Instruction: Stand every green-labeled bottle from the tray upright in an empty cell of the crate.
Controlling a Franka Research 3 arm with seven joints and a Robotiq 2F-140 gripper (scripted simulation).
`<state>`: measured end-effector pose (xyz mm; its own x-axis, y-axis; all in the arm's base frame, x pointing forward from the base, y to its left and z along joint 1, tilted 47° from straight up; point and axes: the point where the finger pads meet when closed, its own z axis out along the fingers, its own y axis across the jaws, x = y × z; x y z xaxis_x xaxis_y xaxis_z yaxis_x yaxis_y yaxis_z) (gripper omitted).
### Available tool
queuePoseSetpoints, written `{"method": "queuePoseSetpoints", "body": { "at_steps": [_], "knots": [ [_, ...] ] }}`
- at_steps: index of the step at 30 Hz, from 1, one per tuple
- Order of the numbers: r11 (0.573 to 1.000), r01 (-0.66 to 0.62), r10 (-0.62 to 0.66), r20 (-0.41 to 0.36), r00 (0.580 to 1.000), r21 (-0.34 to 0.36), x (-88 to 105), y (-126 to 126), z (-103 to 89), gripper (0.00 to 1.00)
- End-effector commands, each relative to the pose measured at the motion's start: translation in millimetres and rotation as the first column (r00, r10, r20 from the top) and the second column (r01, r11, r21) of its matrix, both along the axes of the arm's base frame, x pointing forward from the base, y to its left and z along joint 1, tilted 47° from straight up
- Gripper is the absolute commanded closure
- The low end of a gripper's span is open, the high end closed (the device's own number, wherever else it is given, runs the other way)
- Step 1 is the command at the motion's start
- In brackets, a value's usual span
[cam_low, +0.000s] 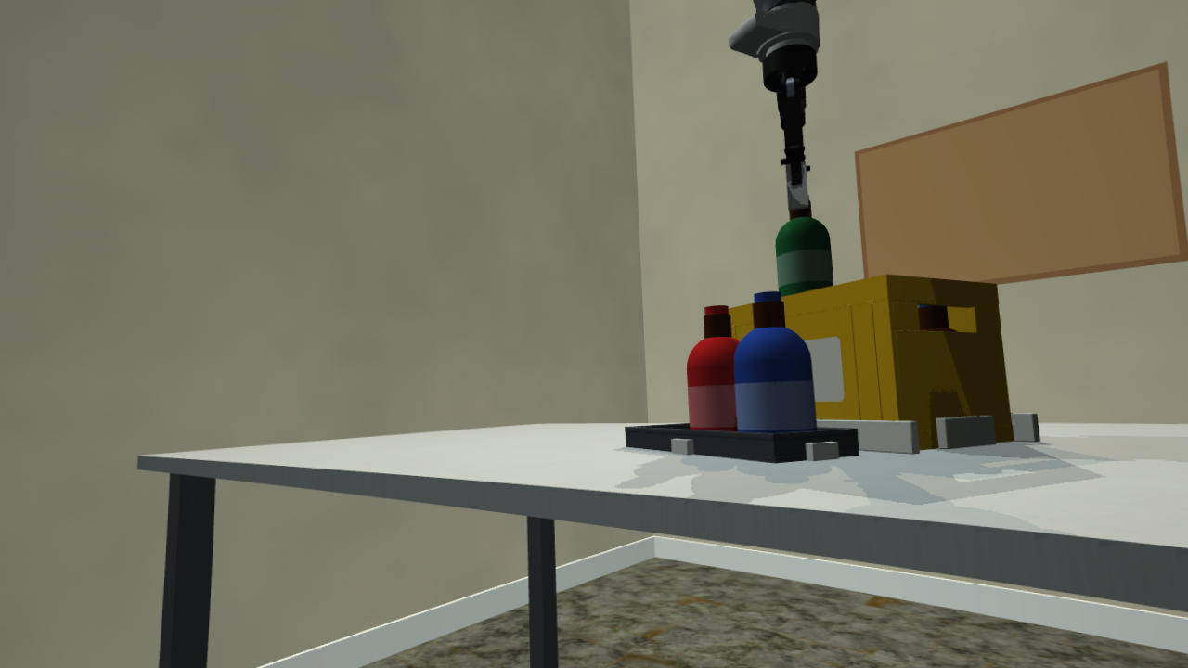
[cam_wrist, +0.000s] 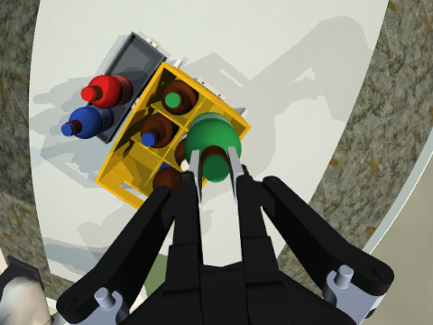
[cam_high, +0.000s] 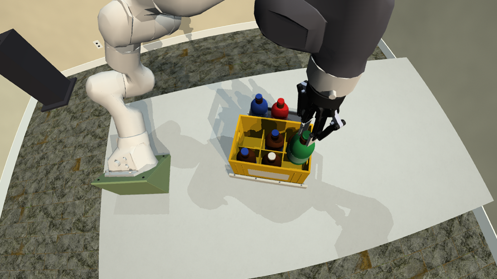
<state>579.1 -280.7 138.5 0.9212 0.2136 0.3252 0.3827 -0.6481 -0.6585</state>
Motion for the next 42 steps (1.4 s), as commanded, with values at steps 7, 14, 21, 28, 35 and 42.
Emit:
{"method": "queuePoseSetpoints", "body": {
  "at_steps": [7,14,21,28,35,42],
  "knots": [
    [1.000,0.007,-0.007,0.005,1.000,-0.012,-2.0,-8.9,1.6,1.00],
    [1.000,0.007,-0.007,0.005,1.000,-0.012,-2.0,-8.9,1.6,1.00],
    [1.000,0.007,-0.007,0.005,1.000,-0.012,-1.9,-8.6,1.3,1.00],
    [1.000,0.007,-0.007,0.005,1.000,-0.012,-1.9,-7.4,0.1,1.00],
    [1.000,0.007,-0.007,0.005,1.000,-0.012,-1.8,-4.1,-3.3,1.00],
    [1.000,0.007,-0.007,0.005,1.000,-0.012,-1.6,-0.6,-6.8,1.00]
  ]
}}
